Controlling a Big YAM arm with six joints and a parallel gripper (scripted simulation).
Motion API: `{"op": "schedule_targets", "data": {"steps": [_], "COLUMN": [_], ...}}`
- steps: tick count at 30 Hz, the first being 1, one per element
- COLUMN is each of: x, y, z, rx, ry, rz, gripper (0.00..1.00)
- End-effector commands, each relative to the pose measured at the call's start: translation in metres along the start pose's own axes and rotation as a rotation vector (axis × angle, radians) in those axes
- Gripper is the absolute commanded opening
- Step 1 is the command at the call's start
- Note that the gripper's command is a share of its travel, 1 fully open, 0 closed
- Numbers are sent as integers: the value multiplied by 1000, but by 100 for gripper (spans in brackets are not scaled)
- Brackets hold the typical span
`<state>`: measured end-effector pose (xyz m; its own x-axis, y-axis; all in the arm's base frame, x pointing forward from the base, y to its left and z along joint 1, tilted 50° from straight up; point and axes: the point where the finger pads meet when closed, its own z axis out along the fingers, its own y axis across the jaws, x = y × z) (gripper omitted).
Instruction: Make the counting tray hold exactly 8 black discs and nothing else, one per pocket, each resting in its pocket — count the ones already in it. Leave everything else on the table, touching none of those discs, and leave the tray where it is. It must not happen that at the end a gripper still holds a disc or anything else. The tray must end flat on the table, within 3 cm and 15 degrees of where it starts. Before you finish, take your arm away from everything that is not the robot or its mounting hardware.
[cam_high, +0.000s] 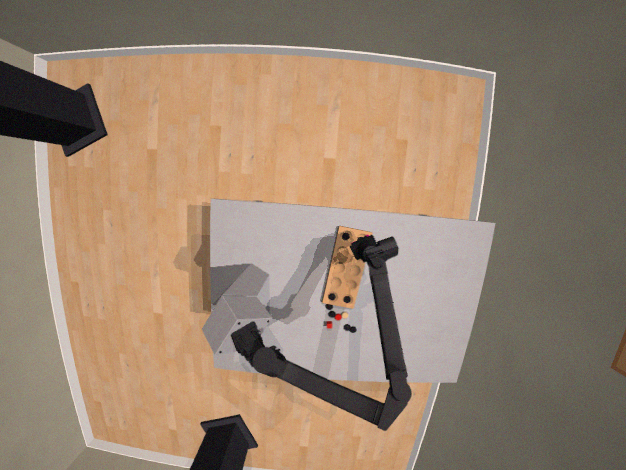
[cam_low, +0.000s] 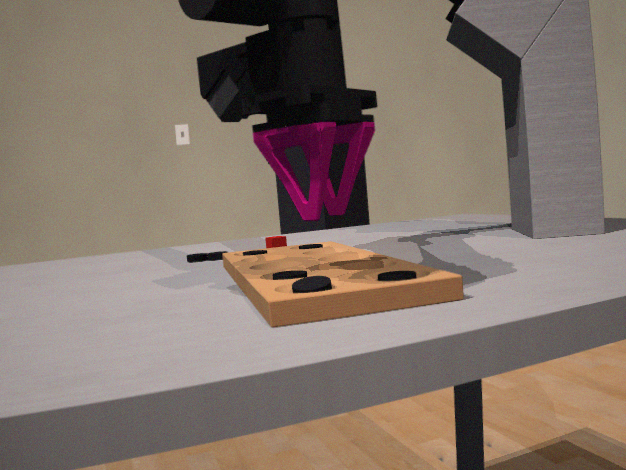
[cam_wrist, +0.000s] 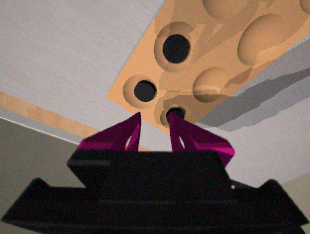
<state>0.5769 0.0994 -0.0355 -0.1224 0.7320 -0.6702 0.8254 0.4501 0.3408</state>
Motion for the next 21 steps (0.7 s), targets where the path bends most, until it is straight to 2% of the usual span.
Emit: {"op": "schedule_targets", "data": {"steps": [1,3,4,5,6,7,8,11,12,13,21], "x": [-3,-6,-7,-6,-19,-9,-8,-8,-4,-4,-6], "y": [27,36,38,36,24,13,10,10,23,26,26], "z": [-60,-65,-66,-65,-47,-37,-37,-37,-44,-45,-47], "rx": [-64,-76,-78,-76,-38,-15,-11,-11,-35,-42,-46], "ry": [5,4,4,4,-10,-8,-7,-5,-1,0,-1], "rz": [47,59,61,59,73,51,47,47,51,55,59], "gripper": [36,36,44,44,44,44,44,44,44,44,44]}}
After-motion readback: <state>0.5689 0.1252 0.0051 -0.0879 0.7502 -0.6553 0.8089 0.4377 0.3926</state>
